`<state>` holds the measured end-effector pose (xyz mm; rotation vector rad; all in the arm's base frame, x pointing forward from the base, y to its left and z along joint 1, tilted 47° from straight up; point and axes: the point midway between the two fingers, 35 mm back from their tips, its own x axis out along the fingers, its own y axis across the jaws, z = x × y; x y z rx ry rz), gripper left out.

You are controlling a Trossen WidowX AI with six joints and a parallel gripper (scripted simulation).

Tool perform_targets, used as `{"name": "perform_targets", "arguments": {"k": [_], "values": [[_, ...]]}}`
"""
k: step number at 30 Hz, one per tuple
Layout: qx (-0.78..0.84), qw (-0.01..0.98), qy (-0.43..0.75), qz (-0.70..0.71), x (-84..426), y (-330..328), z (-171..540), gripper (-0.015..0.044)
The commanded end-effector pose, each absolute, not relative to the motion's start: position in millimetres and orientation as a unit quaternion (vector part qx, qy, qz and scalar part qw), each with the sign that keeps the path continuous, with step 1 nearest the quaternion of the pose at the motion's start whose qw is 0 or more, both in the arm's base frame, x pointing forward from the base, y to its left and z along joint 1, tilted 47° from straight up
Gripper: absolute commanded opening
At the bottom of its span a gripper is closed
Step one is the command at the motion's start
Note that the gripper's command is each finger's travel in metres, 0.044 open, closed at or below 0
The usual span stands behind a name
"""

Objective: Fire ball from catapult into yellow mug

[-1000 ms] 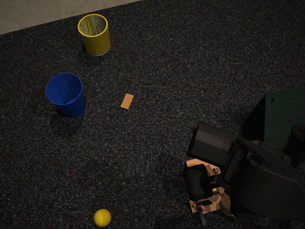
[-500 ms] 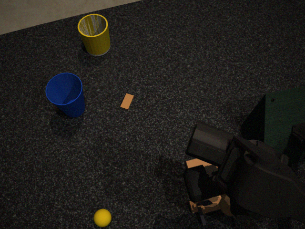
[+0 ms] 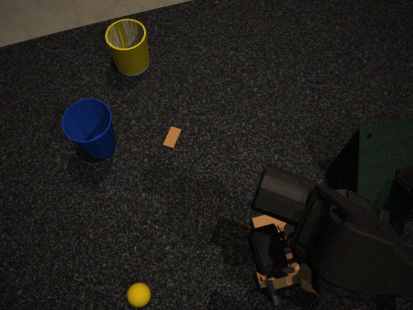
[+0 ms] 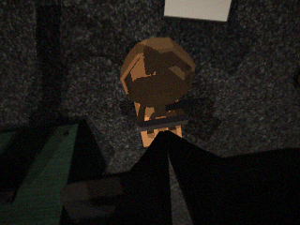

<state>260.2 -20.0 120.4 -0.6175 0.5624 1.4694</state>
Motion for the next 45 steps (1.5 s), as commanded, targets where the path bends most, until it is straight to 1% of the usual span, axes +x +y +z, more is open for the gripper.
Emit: {"name": "perform_targets", "arguments": {"k": [1,45], "values": [[-0.273,0.664,0.247,0.65,261,-15,119,0.0],[-0.276,0.665,0.25,0.648,266,50,103,0.0]]}}
